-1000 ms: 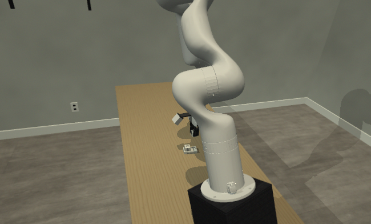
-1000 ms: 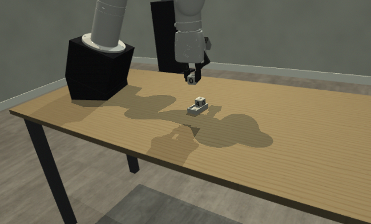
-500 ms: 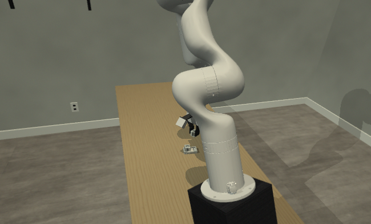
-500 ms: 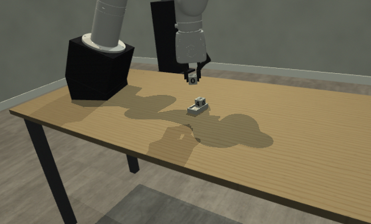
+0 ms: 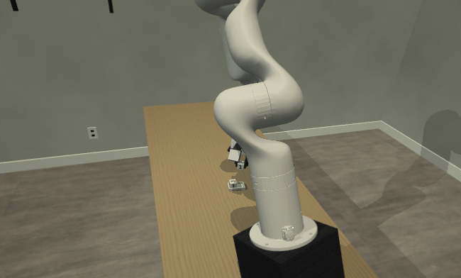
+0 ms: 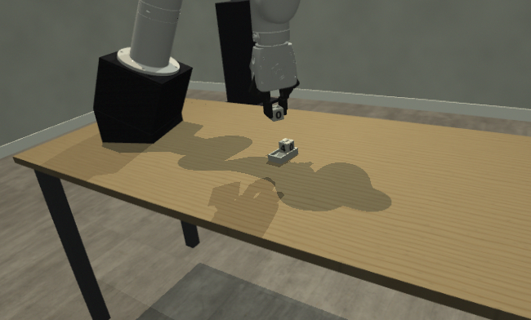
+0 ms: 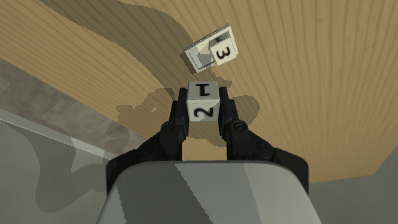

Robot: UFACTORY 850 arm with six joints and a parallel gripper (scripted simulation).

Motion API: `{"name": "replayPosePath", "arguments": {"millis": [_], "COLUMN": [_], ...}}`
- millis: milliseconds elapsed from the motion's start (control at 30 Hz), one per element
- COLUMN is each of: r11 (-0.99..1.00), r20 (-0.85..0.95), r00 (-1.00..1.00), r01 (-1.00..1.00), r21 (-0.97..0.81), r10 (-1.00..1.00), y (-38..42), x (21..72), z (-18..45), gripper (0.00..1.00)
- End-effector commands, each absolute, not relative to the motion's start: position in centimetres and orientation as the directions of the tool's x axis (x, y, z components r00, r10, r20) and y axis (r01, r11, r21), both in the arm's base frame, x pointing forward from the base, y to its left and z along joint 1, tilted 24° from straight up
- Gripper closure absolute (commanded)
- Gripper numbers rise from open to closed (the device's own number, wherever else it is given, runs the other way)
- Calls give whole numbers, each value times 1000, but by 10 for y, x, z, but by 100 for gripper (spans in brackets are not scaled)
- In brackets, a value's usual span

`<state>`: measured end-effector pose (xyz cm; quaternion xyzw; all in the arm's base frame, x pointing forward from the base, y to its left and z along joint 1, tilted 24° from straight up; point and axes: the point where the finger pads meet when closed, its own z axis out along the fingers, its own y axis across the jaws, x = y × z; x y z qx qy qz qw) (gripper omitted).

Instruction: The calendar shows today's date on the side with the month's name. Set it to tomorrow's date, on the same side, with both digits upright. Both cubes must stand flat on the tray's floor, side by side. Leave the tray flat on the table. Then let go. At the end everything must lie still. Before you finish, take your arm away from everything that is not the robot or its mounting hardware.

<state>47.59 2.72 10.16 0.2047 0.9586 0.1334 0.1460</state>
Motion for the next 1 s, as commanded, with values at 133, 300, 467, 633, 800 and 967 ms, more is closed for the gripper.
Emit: {"name": "replayPosePath", "arguments": {"millis": [133, 300, 467, 633, 800, 967], "r11": [968, 983, 981, 955, 906, 856], "r20": [-339, -371, -386, -404, -411, -409], "r00": [-924, -928, -920, -884, -828, -773], "r01": [97, -47, -136, -287, -423, -516], "r21": [232, 177, 140, 74, 9, -38], "r10": [174, 22, -73, -235, -382, -485], "y": [27, 27, 27, 27, 27, 27], "x": [476, 476, 476, 476, 476, 476], "z": [102, 102, 102, 102, 102, 102], "gripper": [73, 73, 73, 73, 73, 73]}}
